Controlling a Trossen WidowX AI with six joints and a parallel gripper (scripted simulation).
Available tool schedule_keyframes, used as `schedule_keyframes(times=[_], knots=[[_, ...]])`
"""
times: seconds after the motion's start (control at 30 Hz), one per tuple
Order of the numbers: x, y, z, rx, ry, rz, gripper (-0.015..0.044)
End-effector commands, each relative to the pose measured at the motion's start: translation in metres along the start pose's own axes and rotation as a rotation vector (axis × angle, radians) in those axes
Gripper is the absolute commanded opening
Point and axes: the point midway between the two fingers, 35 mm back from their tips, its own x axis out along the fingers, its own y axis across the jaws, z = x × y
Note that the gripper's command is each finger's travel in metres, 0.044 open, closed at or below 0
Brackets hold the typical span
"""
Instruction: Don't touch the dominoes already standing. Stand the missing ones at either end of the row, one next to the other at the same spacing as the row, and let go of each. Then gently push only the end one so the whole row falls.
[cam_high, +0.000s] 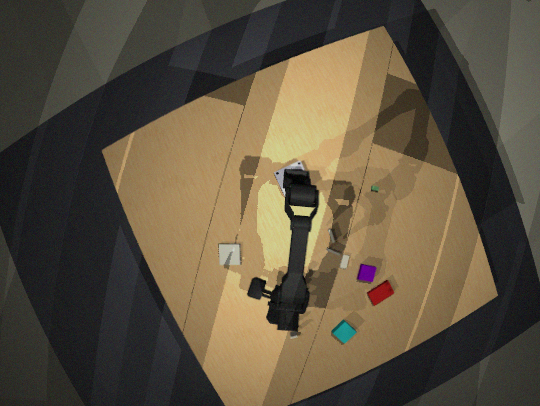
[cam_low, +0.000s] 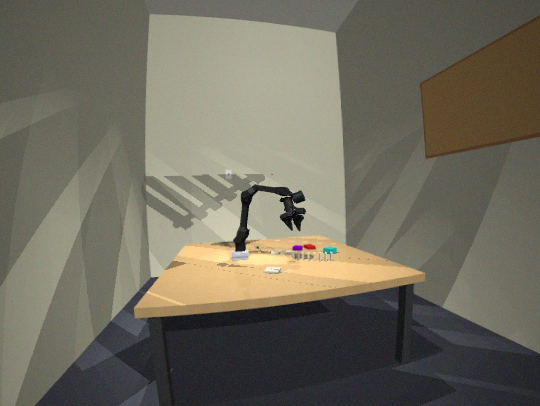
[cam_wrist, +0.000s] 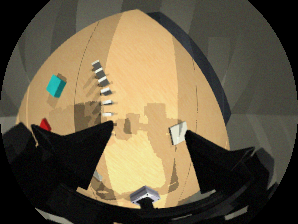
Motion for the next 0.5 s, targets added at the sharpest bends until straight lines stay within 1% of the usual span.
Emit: schedule_keyframes(times=[0.0,0.17,0.33,0.4,0.47], knots=[[0.011,0.069,-0.022,-0.032,0.076,0.091,0.0440],[0.015,0.151,-0.066,-0.074,0.183,0.176,0.0440],[0.014,0.220,-0.127,-0.119,0.303,0.217,0.0440],[0.012,0.238,-0.156,-0.136,0.349,0.221,0.0440],[0.011,0.244,-0.166,-0.142,0.365,0.221,0.0440]])
